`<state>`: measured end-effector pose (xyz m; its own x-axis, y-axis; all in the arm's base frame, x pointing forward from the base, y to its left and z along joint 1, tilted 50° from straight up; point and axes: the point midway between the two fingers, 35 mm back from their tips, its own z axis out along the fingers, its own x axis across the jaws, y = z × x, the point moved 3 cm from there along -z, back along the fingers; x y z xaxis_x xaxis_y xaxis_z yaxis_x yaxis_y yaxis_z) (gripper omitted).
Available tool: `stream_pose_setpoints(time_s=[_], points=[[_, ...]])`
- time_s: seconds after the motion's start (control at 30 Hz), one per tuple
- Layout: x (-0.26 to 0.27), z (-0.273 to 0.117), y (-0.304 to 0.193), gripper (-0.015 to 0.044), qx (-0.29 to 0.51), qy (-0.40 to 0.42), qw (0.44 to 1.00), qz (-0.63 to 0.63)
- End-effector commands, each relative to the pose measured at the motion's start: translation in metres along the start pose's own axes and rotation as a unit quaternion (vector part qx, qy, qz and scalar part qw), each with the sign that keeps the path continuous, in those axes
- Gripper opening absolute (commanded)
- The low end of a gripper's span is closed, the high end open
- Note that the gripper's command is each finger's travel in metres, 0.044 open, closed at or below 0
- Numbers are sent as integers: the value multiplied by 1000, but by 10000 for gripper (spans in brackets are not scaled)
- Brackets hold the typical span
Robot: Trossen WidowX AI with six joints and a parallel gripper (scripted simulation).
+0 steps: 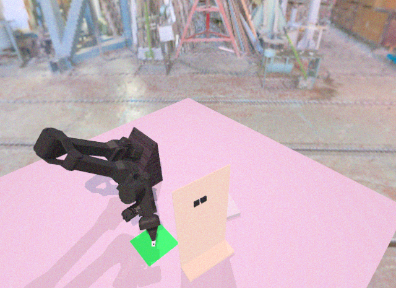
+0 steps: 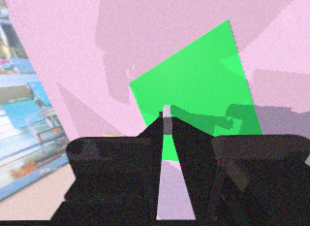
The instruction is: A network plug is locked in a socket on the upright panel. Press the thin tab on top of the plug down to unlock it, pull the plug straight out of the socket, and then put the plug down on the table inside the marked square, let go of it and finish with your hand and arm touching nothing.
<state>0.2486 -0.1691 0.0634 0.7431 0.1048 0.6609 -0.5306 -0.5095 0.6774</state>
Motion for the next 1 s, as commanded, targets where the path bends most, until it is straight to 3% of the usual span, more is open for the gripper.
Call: stream_pose_setpoints(time_s=[0.0, 0.47, 0.67, 0.97], points=[[-2, 2, 0, 0, 1, -1, 1000, -3], [-2, 3, 0, 0, 0, 0, 1000, -1], [-2, 3, 0, 156, 0, 0, 1000, -1], [-2, -1, 0, 156, 1, -1, 1000, -1]])
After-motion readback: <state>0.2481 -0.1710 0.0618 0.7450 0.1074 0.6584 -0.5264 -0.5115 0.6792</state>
